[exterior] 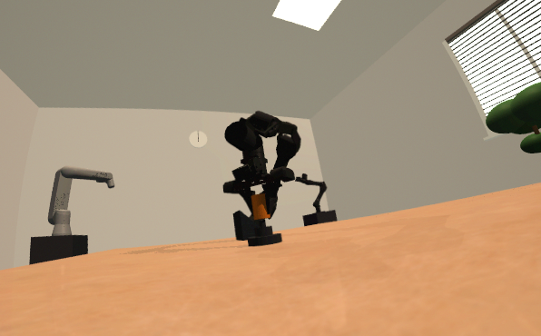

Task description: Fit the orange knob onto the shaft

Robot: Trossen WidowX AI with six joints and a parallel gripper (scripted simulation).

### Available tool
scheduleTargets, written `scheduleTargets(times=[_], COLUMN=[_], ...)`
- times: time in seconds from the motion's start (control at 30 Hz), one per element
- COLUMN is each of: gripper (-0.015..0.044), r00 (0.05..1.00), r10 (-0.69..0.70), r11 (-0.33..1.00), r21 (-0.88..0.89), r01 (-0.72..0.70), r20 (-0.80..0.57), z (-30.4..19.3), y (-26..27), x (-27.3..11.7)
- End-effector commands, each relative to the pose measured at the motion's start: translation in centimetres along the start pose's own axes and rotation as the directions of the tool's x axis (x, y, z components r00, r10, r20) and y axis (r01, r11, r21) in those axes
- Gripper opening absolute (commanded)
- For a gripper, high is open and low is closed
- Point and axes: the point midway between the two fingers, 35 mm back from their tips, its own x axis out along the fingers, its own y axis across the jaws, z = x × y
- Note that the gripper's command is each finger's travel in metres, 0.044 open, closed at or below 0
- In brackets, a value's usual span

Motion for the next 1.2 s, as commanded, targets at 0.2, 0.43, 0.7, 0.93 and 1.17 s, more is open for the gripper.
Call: scheduleTargets(times=[0.2,0.43,0.7,0.93,1.17], gripper=[0.0000,0.0000,0.0000,0.0000,0.0000], r00=[1.000,1.000,1.000,1.000,1.000], r10=[0.000,0.000,0.000,0.000,0.000], r11=[1.000,1.000,1.000,0.980,0.978], r21=[0.000,0.000,0.000,0.198,0.208], r01=[0.000,0.000,0.000,-0.001,-0.001], r20=[0.009,0.009,0.009,0.009,0.009], z=[0.15,0.04,-0.20,-0.15,0.09], y=[0.17,0.02,-0.20,-0.14,0.01], x=[0.14,0.29,-0.16,-0.31,-0.28])
